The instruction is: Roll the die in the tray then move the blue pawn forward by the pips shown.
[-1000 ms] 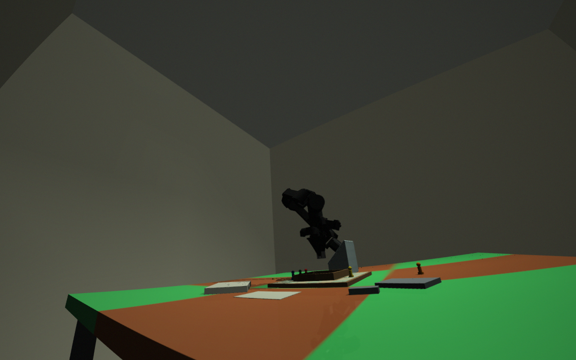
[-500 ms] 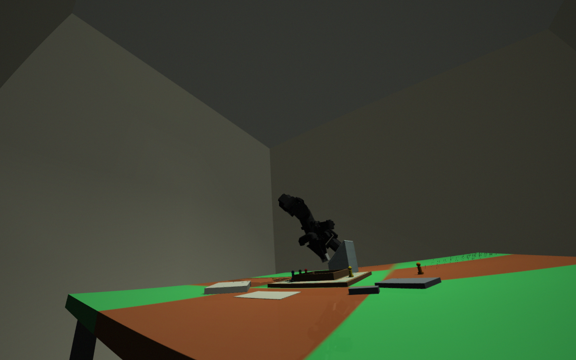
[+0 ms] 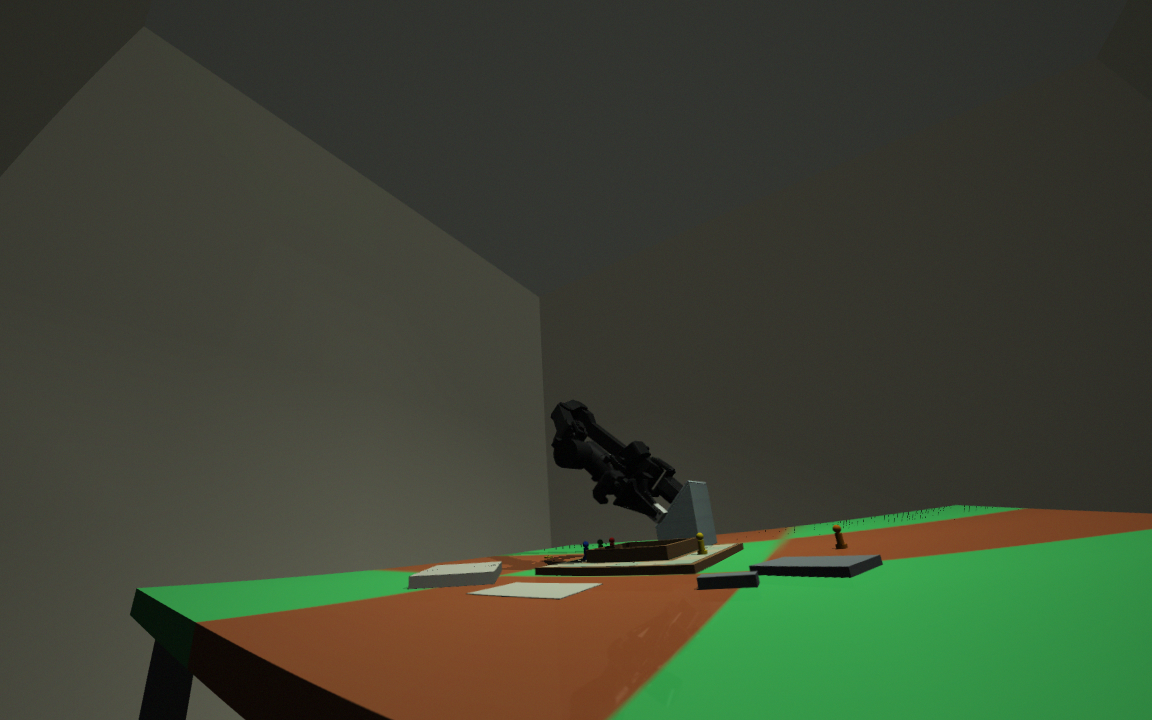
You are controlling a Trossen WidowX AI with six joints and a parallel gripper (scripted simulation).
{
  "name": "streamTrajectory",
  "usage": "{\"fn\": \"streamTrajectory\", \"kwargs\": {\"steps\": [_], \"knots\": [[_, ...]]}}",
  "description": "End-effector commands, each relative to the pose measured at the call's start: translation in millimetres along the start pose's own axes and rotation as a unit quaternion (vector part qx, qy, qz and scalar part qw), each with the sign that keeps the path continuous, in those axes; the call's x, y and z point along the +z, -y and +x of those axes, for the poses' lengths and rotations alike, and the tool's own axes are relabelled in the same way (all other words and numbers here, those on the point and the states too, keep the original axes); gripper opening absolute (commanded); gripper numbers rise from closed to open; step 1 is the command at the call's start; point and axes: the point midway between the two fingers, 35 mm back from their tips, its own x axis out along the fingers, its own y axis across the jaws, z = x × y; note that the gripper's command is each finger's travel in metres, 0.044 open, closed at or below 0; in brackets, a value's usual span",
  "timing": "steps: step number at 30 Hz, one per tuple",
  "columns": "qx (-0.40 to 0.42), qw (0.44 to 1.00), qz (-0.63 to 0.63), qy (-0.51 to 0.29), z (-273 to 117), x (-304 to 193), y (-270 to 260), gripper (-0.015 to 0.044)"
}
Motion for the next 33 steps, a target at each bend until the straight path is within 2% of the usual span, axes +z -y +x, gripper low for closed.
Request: {"fn": "streamTrajectory", "kwargs": {"steps": [1,8,33], "knots": [[-0.018,0.999,-0.008,0.035,-2,1,0,0.0000],[-0.018,0.999,-0.008,0.035,-54,9,10,0.0000],[-0.017,0.999,-0.009,0.032,-52,8,8,0.0000]]}}
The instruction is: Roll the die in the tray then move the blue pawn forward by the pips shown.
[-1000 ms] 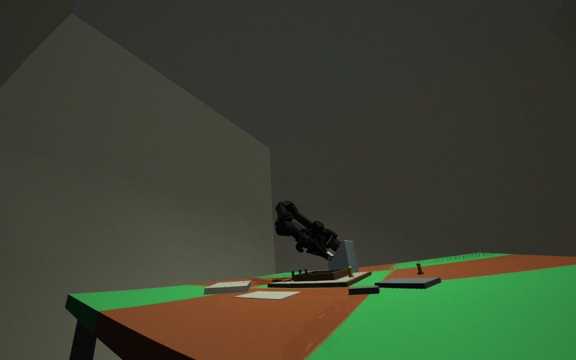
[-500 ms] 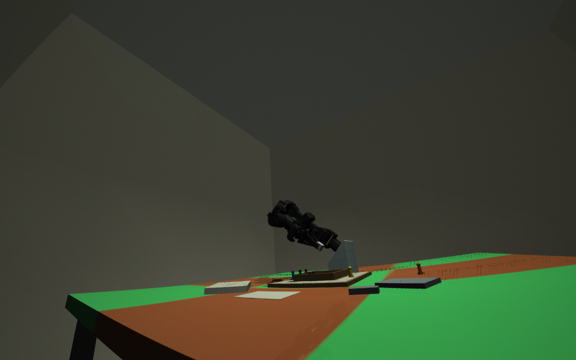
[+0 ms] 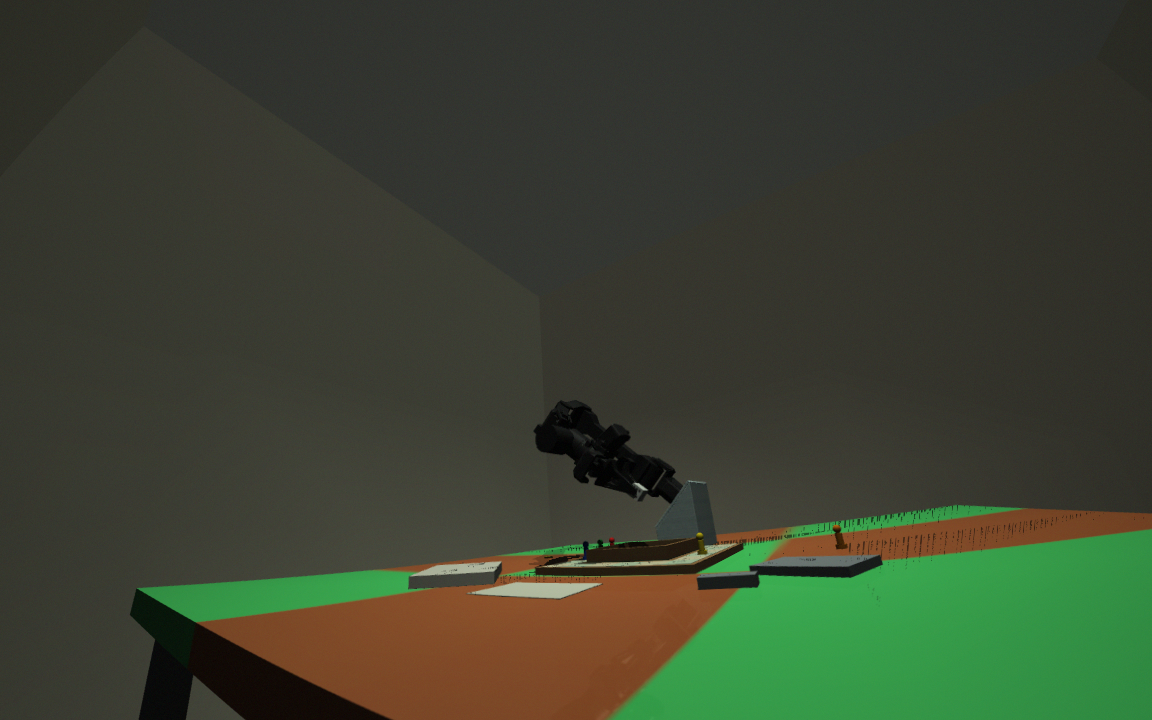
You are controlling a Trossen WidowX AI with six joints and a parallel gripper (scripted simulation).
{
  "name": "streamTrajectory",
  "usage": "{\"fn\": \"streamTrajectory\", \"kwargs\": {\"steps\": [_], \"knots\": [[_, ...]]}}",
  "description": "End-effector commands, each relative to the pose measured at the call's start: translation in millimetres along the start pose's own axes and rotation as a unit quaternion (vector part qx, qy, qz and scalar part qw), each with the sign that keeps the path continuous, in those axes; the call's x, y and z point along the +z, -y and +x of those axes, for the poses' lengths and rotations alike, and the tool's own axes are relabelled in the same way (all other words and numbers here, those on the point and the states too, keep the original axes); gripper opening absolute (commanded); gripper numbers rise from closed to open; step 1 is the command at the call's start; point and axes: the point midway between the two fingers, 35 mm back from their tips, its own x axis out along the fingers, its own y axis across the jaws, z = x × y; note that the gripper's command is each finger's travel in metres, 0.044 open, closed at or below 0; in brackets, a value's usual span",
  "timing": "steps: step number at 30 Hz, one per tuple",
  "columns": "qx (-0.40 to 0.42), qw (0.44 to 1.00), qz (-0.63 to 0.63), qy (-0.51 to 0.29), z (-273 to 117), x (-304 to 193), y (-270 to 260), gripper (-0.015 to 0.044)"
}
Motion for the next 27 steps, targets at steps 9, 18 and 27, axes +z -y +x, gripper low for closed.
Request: {"fn": "streamTrajectory", "kwargs": {"steps": [9,18,27], "knots": [[0.000,1.000,0.000,0.000,0,0,0,0.0184],[-0.001,1.000,0.001,0.004,-26,30,0,0.0420],[0.012,0.926,0.008,-0.378,23,10,-1,0.0440]]}}
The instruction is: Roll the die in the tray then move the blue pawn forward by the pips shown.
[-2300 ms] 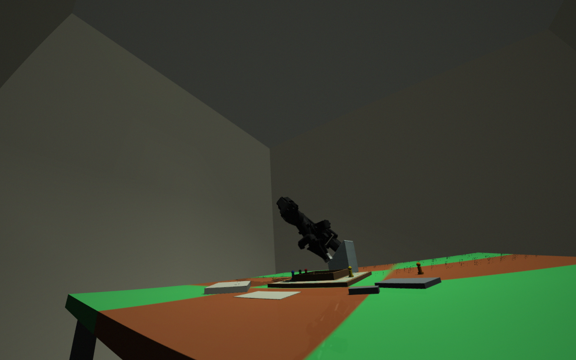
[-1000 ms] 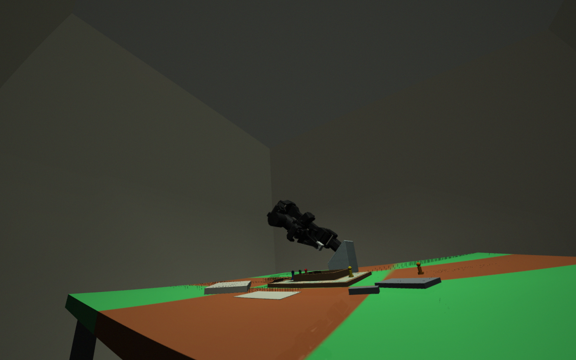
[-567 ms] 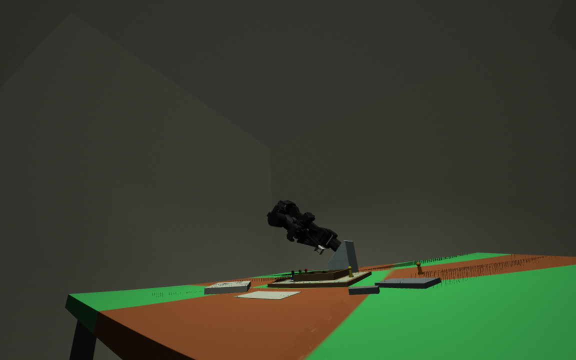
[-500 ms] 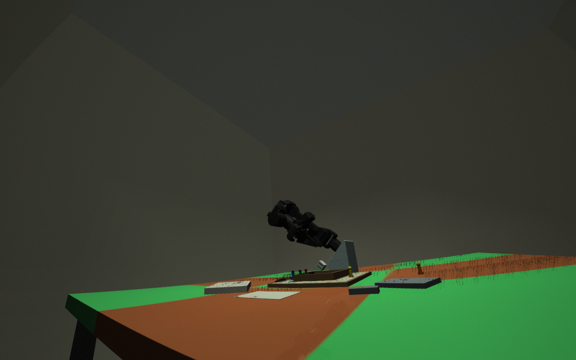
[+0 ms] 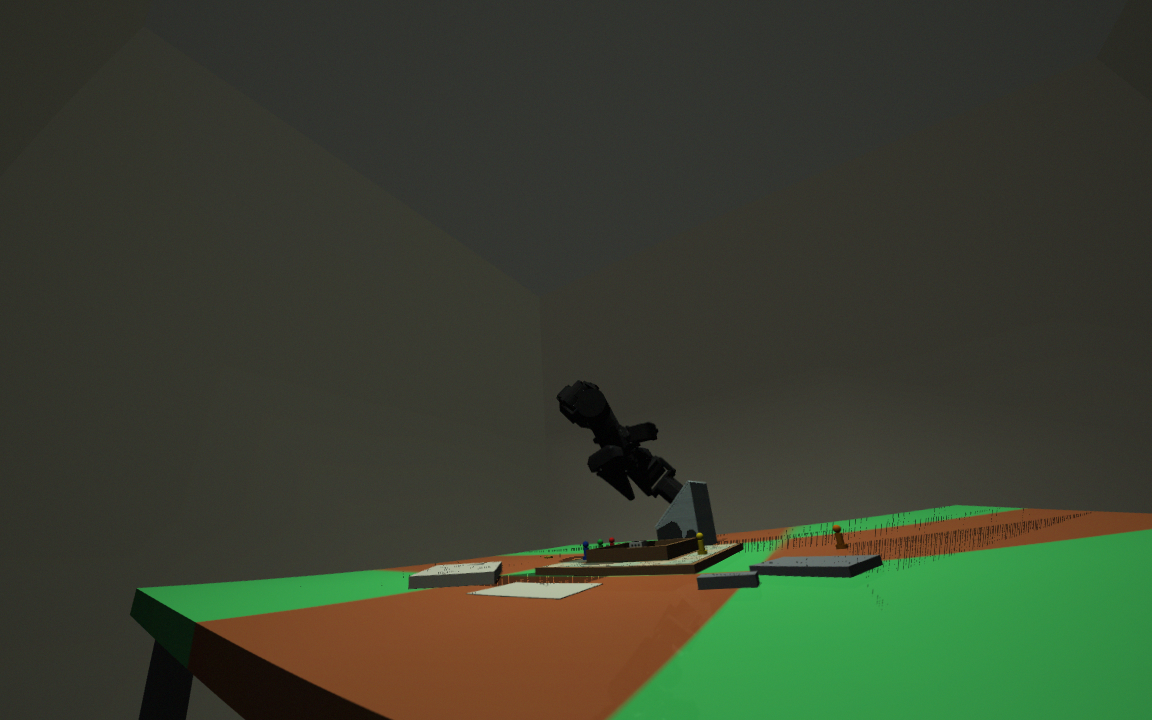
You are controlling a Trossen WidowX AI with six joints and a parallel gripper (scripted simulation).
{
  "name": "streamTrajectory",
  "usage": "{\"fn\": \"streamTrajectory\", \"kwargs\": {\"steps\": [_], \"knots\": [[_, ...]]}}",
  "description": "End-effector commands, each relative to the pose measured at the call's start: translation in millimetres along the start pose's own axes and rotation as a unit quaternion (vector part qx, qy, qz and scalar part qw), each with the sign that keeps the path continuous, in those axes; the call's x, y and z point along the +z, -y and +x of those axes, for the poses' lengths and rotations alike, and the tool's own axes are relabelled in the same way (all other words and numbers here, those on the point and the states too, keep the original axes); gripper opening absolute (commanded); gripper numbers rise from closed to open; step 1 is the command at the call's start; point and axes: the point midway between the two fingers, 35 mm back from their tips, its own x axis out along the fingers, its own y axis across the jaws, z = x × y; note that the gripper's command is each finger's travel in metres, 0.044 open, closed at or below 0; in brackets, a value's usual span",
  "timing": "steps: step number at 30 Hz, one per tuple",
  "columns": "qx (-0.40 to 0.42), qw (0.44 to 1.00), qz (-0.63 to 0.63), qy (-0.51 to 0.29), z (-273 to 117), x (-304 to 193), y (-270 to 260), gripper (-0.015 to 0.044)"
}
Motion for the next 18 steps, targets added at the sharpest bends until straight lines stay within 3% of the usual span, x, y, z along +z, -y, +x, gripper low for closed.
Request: {"fn": "streamTrajectory", "kwargs": {"steps": [1,4,6,10,15,18], "knots": [[-0.042,0.985,-0.005,-0.166,11,4,6,0.0440],[-0.046,0.984,-0.005,-0.174,11,4,7,0.0440],[-0.023,0.991,-0.010,-0.130,12,6,1,0.0440],[-0.055,0.981,0.128,-0.133,7,-33,18,0.0335],[-0.109,0.914,0.363,-0.145,-4,-111,31,0.0204],[-0.111,0.910,0.372,-0.146,-4,-114,29,0.0200]]}}
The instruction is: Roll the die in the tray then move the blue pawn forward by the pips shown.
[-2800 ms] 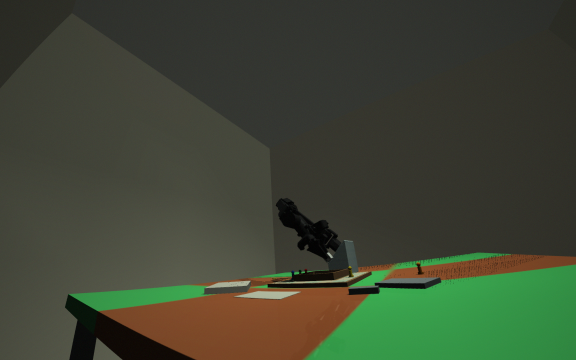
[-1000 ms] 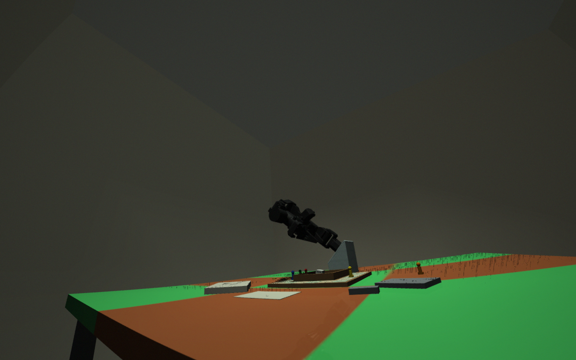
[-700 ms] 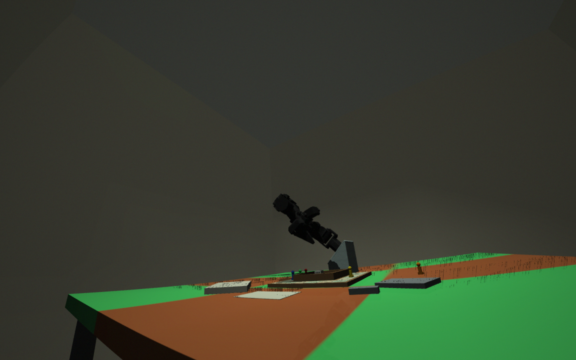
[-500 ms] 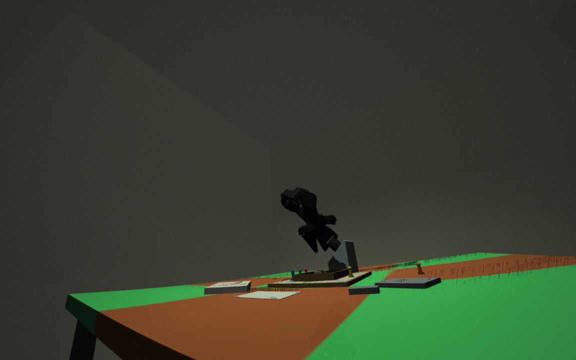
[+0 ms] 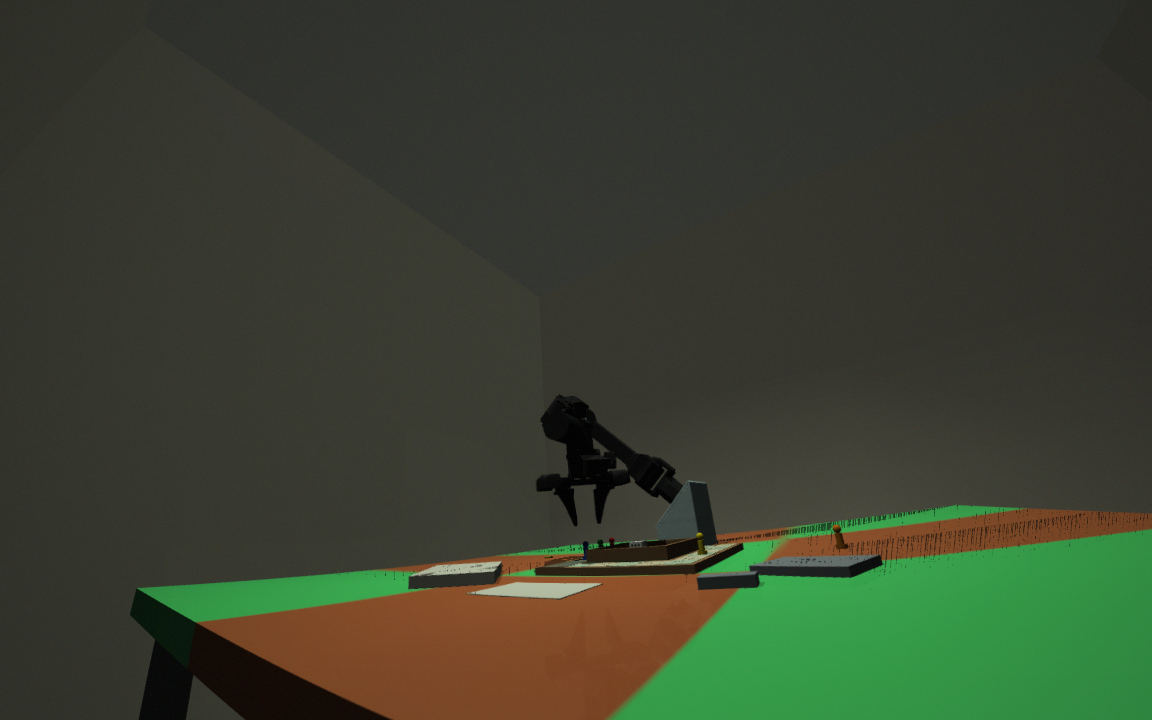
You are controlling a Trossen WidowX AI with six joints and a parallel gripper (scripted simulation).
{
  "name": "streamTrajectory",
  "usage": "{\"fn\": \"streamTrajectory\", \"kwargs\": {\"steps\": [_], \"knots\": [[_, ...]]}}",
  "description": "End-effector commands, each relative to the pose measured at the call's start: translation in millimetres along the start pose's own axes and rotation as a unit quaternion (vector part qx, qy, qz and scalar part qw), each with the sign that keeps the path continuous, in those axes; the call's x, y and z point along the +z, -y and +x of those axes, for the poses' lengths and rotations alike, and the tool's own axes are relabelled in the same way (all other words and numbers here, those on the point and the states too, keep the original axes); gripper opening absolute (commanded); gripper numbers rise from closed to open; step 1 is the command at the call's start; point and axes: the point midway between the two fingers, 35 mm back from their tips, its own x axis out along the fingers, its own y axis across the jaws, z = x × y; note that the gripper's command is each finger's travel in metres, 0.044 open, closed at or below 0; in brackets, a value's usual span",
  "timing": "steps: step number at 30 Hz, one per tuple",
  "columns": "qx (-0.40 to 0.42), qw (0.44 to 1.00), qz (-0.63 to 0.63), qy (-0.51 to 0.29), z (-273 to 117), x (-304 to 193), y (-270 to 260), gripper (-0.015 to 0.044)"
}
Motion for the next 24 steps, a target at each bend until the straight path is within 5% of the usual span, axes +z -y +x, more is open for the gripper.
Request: {"fn": "streamTrajectory", "kwargs": {"steps": [1,24], "knots": [[-0.009,0.999,0.036,0.000,-1,-6,6,0.0200],[-0.009,0.999,0.036,0.000,31,-6,7,0.0200]]}}
